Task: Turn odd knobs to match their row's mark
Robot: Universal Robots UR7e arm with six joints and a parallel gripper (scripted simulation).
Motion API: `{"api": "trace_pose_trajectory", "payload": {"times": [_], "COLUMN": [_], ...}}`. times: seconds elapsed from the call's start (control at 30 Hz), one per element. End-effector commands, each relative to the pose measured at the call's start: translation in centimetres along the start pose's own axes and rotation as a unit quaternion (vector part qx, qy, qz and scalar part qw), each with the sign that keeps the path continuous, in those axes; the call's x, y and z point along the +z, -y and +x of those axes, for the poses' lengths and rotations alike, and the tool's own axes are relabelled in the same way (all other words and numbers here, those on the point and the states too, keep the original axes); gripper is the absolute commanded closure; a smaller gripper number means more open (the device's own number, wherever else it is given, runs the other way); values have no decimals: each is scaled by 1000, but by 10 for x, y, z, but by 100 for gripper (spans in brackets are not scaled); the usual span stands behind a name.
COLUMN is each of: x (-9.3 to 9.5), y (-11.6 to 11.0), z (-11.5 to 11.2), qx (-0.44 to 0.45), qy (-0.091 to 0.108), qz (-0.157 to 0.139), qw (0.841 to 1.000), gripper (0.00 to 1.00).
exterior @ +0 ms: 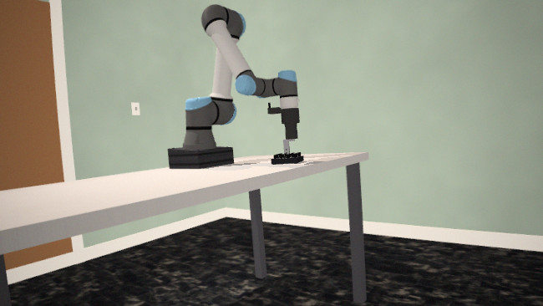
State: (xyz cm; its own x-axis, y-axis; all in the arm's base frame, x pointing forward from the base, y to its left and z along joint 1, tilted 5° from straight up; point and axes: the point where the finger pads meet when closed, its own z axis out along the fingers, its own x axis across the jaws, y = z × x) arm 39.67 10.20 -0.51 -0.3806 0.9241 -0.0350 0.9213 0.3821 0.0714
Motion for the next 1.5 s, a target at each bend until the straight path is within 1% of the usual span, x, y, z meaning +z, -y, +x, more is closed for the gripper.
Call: {"api": "trace_pose_trajectory", "payload": {"times": [0.0, 0.47, 0.5, 1.2, 1.4, 1.47], "x": [0, 0, 0, -1, -4, -8], "y": [0, 0, 0, 0, 0, 0], "z": [0, 0, 0, 0, 0, 0], "qx": [-22, -23, -23, -23, -23, -23], "qy": [0, 0, 0, 0, 0, 0], "qz": [-1, -1, -1, -1, -1, -1], "qw": [1000, 1000, 1000, 1000, 1000, 1000], "gripper": [70, 70, 54, 54, 54, 54]}}
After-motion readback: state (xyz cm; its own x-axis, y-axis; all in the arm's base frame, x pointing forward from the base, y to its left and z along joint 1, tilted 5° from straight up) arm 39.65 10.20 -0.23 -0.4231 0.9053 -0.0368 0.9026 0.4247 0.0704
